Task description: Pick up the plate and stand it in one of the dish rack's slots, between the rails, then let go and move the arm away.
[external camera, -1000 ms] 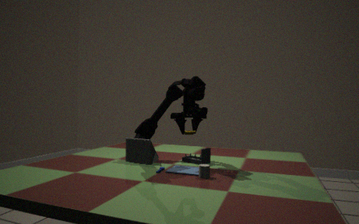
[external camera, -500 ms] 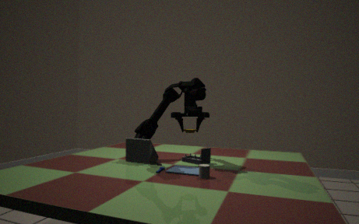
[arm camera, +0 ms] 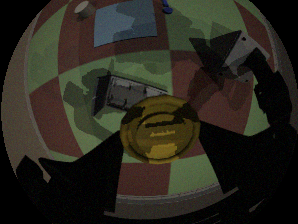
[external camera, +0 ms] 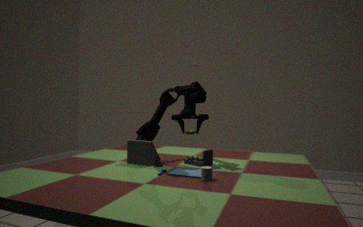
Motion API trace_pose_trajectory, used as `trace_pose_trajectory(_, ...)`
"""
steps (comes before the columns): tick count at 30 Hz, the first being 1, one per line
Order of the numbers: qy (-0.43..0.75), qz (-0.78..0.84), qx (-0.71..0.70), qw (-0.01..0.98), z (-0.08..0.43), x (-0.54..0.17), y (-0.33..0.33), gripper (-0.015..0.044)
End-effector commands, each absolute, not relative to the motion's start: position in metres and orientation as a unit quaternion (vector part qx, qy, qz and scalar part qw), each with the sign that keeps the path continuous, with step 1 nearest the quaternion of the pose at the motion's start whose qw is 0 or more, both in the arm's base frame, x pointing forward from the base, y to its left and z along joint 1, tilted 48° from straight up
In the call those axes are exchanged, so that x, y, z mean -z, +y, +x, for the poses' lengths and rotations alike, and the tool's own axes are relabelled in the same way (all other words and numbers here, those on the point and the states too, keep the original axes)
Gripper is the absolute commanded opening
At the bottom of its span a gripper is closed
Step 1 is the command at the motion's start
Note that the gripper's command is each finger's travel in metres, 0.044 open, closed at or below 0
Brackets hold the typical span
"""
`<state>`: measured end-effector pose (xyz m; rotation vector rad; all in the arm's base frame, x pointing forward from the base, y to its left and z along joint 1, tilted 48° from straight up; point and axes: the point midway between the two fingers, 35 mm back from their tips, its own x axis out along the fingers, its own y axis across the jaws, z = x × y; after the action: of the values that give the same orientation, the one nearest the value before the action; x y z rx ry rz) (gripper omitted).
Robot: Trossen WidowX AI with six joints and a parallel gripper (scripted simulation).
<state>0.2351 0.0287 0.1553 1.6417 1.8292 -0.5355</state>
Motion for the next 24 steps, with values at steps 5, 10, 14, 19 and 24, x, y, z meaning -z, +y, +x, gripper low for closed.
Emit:
trace_pose_trajectory(5, 0.661, 0.657, 0.282, 0.226, 0.213, -0.170, 0.046, 0.0000)
trace_pose_trajectory(10, 0.637, 0.675, 0.333, 0.169, 0.197, -0.177, 0.057, 0.0000)
trace_pose_trajectory(14, 0.633, 0.677, 0.340, 0.161, 0.195, -0.178, 0.059, 0.0000)
trace_pose_trajectory(19, 0.639, 0.658, 0.351, 0.186, 0.190, -0.170, 0.061, 0.0000)
trace_pose_trajectory(24, 0.648, 0.622, 0.370, 0.237, 0.182, -0.155, 0.065, 0.0000)
